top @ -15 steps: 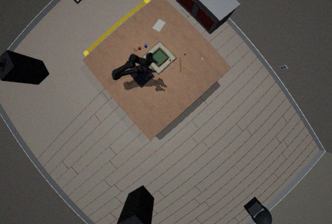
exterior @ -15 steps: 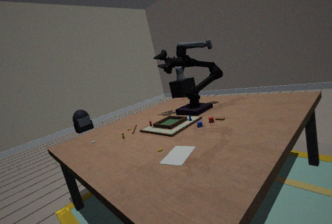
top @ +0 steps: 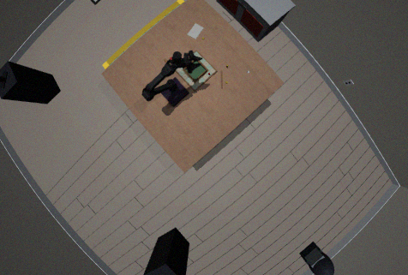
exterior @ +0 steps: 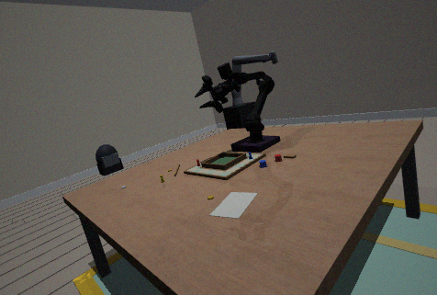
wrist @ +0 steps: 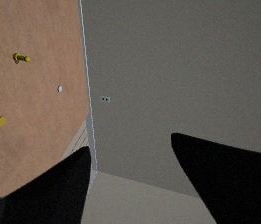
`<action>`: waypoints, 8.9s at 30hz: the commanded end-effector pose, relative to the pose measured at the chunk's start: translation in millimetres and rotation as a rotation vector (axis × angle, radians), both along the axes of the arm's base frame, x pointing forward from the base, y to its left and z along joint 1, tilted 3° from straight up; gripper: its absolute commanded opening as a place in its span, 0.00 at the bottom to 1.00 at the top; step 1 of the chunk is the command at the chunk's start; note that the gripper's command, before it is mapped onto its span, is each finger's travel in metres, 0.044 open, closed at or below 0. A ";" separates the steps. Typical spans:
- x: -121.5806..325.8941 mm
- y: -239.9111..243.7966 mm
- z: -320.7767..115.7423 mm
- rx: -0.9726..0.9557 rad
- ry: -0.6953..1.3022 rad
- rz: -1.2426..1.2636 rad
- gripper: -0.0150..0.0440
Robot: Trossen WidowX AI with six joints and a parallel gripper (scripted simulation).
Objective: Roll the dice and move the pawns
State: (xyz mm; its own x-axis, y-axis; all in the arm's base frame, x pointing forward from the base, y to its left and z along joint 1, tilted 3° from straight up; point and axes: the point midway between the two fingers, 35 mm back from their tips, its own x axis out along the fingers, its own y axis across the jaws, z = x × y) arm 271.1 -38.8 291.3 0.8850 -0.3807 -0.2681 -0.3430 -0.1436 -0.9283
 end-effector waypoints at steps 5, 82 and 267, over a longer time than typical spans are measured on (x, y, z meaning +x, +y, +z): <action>21.8 103.1 -59.0 0.422 0.232 0.190 0.72; -121.3 300.3 -251.9 0.941 1.013 -0.523 0.25; -36.1 262.1 -202.8 0.915 1.020 -0.473 0.72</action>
